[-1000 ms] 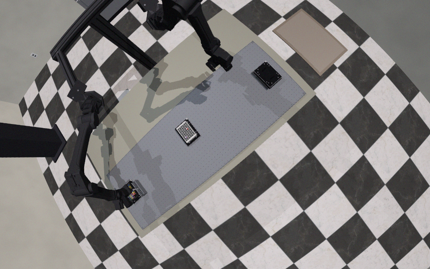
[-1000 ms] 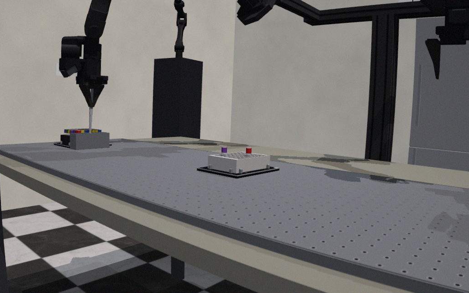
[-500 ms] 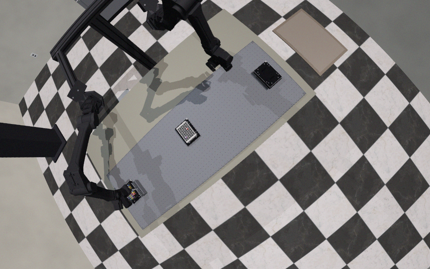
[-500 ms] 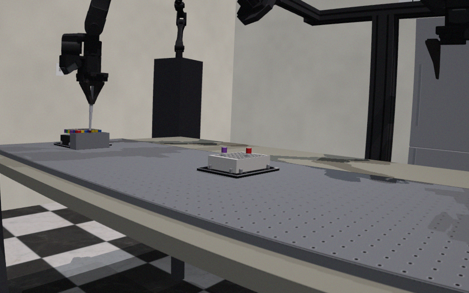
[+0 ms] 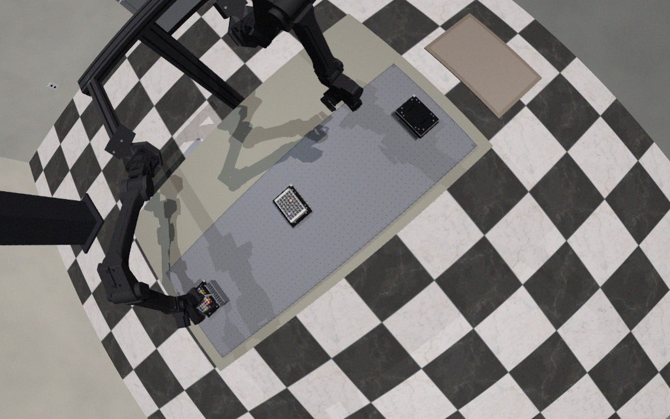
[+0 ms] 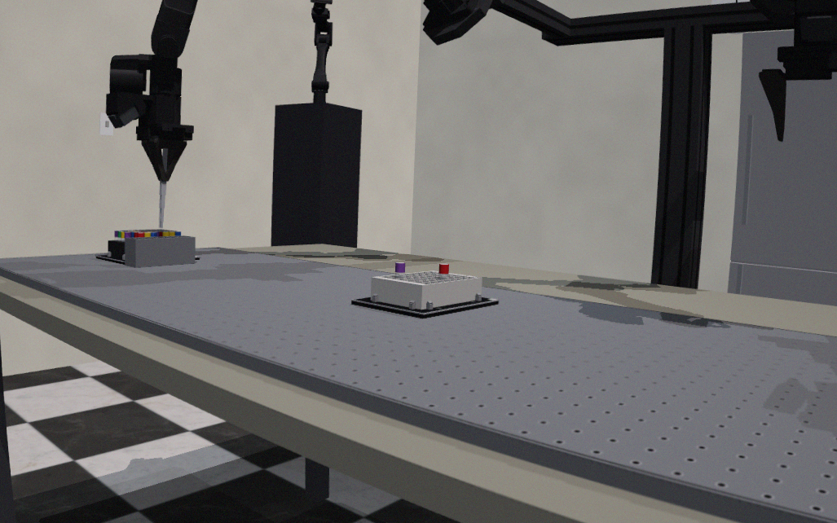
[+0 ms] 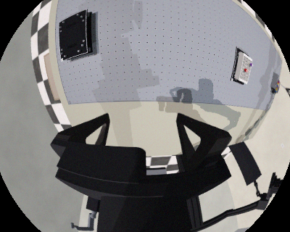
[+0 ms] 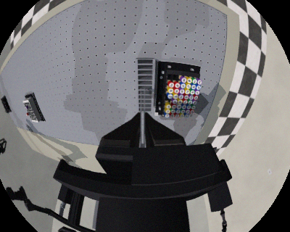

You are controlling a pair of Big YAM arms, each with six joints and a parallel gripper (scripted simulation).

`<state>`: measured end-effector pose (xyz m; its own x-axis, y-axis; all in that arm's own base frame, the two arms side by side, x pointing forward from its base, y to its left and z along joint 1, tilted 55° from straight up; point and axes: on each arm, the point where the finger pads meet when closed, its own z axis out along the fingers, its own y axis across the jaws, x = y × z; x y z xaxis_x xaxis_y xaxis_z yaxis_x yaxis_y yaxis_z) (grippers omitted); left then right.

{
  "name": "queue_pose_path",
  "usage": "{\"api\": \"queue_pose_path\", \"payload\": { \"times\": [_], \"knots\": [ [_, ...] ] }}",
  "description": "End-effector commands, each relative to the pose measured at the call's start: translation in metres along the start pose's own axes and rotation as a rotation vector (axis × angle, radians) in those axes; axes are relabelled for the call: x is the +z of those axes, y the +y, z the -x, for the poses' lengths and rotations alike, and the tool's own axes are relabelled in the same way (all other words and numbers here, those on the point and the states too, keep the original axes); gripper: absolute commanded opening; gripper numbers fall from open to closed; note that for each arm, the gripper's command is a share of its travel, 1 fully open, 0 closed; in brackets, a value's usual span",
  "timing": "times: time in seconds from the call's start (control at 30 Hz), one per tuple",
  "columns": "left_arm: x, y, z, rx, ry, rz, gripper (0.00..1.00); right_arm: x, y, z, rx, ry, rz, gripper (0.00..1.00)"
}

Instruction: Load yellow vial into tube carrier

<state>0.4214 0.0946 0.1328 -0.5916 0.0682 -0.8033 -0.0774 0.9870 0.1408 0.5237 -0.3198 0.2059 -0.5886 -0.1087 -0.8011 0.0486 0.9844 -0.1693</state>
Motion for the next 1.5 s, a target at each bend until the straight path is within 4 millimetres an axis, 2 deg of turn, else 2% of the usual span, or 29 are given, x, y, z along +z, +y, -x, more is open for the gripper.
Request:
{"api": "queue_pose_path", "payload": {
  "times": [0.0, 0.27, 1.47],
  "knots": [
    [-0.007, 0.006, 0.015, 0.012, -0.049, 0.015, 1.0, -0.022, -0.013, 0.008, -0.013, -0.017, -0.029, 0.07],
    [-0.007, 0.006, 0.015, 0.012, -0.049, 0.015, 1.0, -0.027, -0.014, 0.01, -0.014, -0.02, -0.031, 0.07],
    [-0.007, 0.006, 0.015, 0.012, -0.049, 0.015, 1.0, -0.025, -0.02, 0.022, -0.028, -0.046, -0.049, 0.07]
  ]
}}
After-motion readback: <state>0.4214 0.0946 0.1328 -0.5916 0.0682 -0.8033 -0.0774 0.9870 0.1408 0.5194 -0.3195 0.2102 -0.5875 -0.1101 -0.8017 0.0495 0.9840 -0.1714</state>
